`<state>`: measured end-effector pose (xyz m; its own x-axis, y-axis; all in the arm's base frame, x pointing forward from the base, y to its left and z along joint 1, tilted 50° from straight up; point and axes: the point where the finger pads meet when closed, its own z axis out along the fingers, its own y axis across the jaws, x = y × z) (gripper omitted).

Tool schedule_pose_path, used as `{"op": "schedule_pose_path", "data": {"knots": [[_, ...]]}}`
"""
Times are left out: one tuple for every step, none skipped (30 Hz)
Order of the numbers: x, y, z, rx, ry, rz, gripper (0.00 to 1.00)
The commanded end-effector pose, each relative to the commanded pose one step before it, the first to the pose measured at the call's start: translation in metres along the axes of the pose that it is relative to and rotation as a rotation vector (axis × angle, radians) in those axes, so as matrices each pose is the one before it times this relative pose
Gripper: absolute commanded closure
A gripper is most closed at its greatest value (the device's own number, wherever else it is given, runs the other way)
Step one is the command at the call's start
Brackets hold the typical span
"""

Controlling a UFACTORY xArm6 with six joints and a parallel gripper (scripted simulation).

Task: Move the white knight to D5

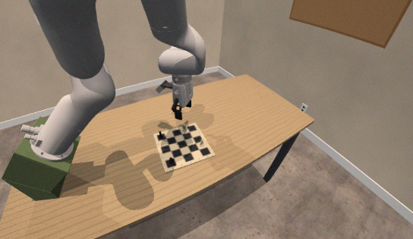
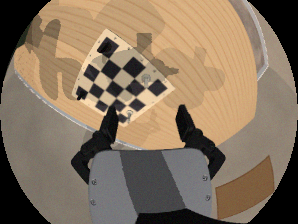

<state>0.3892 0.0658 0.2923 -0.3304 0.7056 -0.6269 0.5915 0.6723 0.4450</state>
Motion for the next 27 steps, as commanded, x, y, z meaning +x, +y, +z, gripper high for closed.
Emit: {"op": "schedule_pose_path", "data": {"knots": [[-0.00064, 0.00101, -0.00222, -0.00268, -0.00090, 0.00085, 0.00], [0.00000, 0.00000, -0.00130, 0.00000, -0.00001, 0.00000, 0.00], [0.00001, -0.00001, -0.00179, 0.00000, 0.00006, 0.00000, 0.00], [-0.00001, 0.00002, -0.00226, 0.00000, -0.00006, 0.00000, 0.00], [0.00001, -0.00002, -0.00274, 0.00000, 0.00006, 0.00000, 0.00], [0.00000, 0.00000, 0.00000, 0.00000, 0.00000, 0.00000, 0.00], [0.00000, 0.00000, 0.00000, 0.00000, 0.00000, 0.00000, 0.00], [-0.00001, 0.00001, -0.00316, 0.00000, -0.00005, 0.00000, 0.00], [0.00000, 0.00000, -0.00355, 0.00000, -0.00001, 0.00000, 0.00], [0.00000, 0.00000, -0.00387, 0.00000, 0.00002, 0.00000, 0.00], [0.00000, -0.00001, -0.00413, 0.00000, 0.00002, 0.00000, 0.00], [0.00000, -0.00001, -0.00430, 0.00000, 0.00002, 0.00000, 0.00], [0.00000, 0.00000, -0.00440, 0.00000, -0.00001, 0.00000, 0.00], [0.00000, 0.00000, -0.00442, 0.00000, -0.00001, 0.00000, 0.00], [0.00000, 0.00000, -0.00437, 0.00000, -0.00001, 0.00000, 0.00], [0.00000, 0.00000, -0.00425, 0.00000, -0.00001, 0.00000, 0.00], [0.00000, 0.00000, -0.00406, 0.00000, 0.00000, 0.00000, 0.00], [0.00000, 0.00000, -0.00380, 0.00000, 0.00001, 0.00000, 0.00], [0.00000, -0.00001, -0.00350, 0.00000, 0.00002, 0.00001, 0.00], [0.00000, 0.00001, -0.00314, 0.00000, -0.00002, -0.00001, 0.00], [0.00000, 0.00000, -0.00275, 0.00000, 0.00000, 0.00000, 0.00], [0.00000, 0.00000, -0.00233, 0.00000, 0.00001, 0.00000, 0.00], [0.00000, 0.00000, 0.00000, 0.00000, 0.00000, 0.00000, 0.00], [0.00000, 0.00000, 0.00000, 0.00000, 0.00000, 0.00000, 0.00], [0.00000, 0.00000, -0.00190, 0.00000, 0.00000, 0.00000, 0.00], [0.00000, 0.00001, -0.00147, 0.00000, -0.00001, 0.00000, 0.00], [0.00000, 0.00000, -0.00107, 0.00000, 0.00001, 0.00000, 0.00]]}}
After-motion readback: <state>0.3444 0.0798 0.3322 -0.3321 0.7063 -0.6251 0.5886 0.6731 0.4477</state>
